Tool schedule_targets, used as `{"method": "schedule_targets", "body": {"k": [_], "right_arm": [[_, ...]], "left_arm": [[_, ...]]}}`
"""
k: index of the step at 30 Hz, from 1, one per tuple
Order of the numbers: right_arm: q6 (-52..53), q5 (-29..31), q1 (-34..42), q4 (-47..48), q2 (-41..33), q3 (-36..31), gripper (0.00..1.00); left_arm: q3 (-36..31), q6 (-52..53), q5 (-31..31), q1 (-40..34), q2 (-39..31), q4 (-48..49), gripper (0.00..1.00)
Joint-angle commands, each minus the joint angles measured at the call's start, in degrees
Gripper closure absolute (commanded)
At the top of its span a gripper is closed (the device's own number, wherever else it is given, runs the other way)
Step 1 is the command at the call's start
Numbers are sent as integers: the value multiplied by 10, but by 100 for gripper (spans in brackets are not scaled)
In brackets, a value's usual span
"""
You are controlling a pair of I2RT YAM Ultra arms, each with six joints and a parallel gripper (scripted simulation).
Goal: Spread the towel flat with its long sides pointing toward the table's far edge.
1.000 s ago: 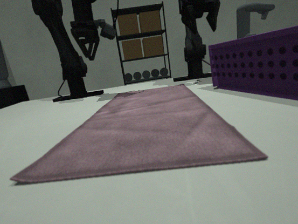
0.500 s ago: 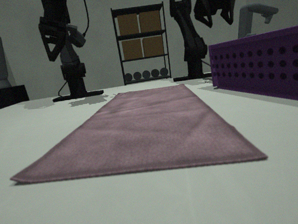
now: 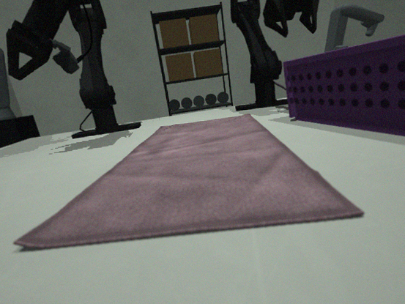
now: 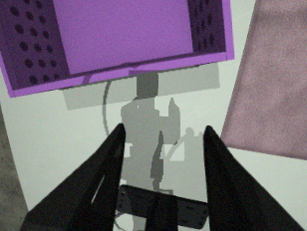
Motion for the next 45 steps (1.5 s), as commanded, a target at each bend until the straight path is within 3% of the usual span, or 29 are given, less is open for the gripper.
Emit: {"method": "schedule_targets", "body": {"k": [1, 10, 45], "right_arm": [[-15, 72, -35, 45, 39, 2, 36], [-15, 90, -62, 34, 105, 38, 36], [-15, 97, -60, 35, 108, 38, 36]], "left_arm": [[3, 3, 3, 1, 0, 6, 36], [3, 3, 3, 1, 0, 6, 36], [3, 3, 3, 1, 0, 6, 36]]}}
